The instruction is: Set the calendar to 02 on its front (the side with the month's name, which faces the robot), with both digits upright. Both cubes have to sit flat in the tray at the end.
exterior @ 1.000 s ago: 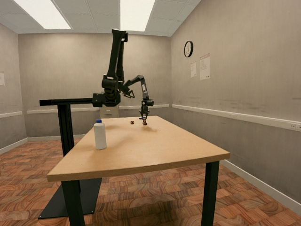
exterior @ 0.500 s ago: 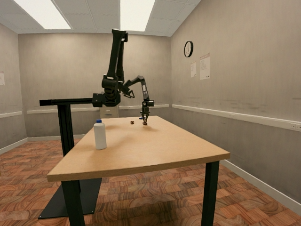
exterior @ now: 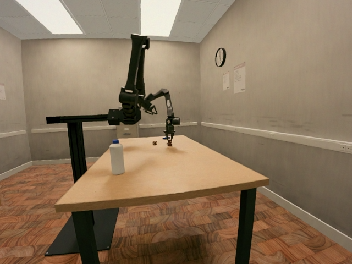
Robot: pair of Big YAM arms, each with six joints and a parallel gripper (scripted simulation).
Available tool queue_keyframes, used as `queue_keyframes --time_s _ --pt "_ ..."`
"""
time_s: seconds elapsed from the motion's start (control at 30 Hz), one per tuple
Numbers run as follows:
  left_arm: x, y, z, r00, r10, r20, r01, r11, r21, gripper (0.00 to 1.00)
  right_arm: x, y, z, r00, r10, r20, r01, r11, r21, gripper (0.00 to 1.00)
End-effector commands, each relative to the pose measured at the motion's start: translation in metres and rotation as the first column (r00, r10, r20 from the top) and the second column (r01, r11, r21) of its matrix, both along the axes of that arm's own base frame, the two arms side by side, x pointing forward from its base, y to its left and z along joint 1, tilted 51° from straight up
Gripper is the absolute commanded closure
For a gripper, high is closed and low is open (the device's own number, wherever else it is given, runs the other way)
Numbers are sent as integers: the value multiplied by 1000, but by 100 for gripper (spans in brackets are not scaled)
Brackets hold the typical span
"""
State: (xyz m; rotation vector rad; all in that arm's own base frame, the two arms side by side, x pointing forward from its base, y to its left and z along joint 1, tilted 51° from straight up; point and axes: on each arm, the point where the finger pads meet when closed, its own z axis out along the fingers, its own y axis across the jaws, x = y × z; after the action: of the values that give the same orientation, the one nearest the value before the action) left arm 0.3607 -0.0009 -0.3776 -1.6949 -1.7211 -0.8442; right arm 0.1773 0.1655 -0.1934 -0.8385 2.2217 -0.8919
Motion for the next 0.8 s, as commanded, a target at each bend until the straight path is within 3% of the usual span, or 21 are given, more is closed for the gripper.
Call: queue_keyframes --time_s 0.0,0.4,0.43,0.5,0.77 --pt "-2 15 -10 1000 1 -16 -1 1000 2 74 3 13 -3 1000 -10 13 10 1000 30 0" --pt "-5 28 -21 1000 23 3 -23 1000 3 74 3 13 -3 1000 -10 13 10 1000 30 0" --pt "9 14 -14 1000 6 21 -6 1000 -6 74 3 13 -3 1000 -10 13 10 1000 30 0" --pt "8 6 -8 1000 13 17 -13 1000 -6 74 3 13 -3 1000 -10 13 10 1000 30 0" --pt "9 4 -7 1000 11 18 -11 1000 -6 74 3 13 -3 1000 -10 13 10 1000 30 0"
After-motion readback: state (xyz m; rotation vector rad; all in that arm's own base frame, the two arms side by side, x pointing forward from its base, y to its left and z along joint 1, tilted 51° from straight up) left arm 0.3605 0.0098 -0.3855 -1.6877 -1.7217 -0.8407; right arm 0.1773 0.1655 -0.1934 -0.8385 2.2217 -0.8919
